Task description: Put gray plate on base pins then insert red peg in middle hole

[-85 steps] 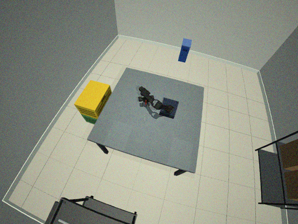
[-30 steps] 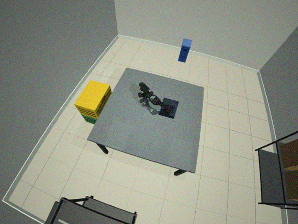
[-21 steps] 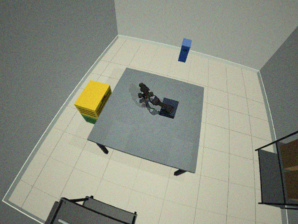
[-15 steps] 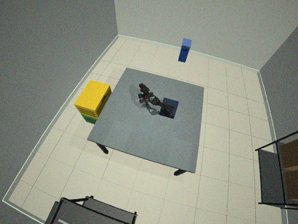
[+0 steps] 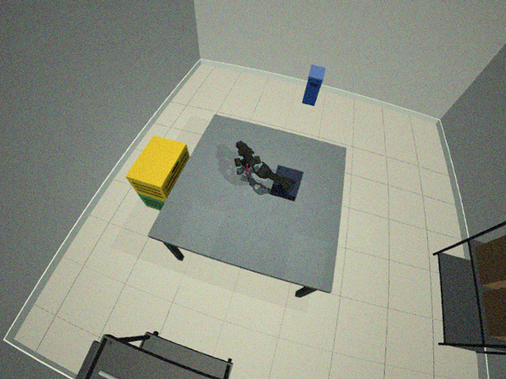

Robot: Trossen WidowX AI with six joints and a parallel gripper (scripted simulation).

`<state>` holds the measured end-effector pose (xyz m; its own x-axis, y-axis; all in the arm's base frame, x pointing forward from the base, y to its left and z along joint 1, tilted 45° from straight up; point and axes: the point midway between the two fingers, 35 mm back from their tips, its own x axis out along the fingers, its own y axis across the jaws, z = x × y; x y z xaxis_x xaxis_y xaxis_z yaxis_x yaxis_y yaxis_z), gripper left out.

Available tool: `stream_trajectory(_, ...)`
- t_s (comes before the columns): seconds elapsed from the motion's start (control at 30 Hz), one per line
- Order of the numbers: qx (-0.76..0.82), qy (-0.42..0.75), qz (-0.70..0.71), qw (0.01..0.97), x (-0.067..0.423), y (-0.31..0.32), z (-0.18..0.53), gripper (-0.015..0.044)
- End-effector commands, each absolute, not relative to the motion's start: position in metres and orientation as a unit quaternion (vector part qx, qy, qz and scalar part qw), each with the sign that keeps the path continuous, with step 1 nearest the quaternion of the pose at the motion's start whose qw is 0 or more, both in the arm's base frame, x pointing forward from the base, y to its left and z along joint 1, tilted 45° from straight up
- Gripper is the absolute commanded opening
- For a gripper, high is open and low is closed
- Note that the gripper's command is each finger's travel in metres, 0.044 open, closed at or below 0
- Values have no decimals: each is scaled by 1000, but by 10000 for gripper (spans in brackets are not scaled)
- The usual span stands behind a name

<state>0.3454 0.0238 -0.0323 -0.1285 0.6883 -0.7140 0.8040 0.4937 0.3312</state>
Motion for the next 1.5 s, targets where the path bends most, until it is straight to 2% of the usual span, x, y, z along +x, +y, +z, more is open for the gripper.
stream_trajectory(0.0,499,748,-67,433,346,24,-33,0)
stream_trajectory(0.3,498,749,-67,432,345,24,-33,0)
stream_trajectory(0.5,498,749,-67,432,345,24,-33,150)
stream_trajectory(1.47,502,746,-68,432,346,16,-23,150)
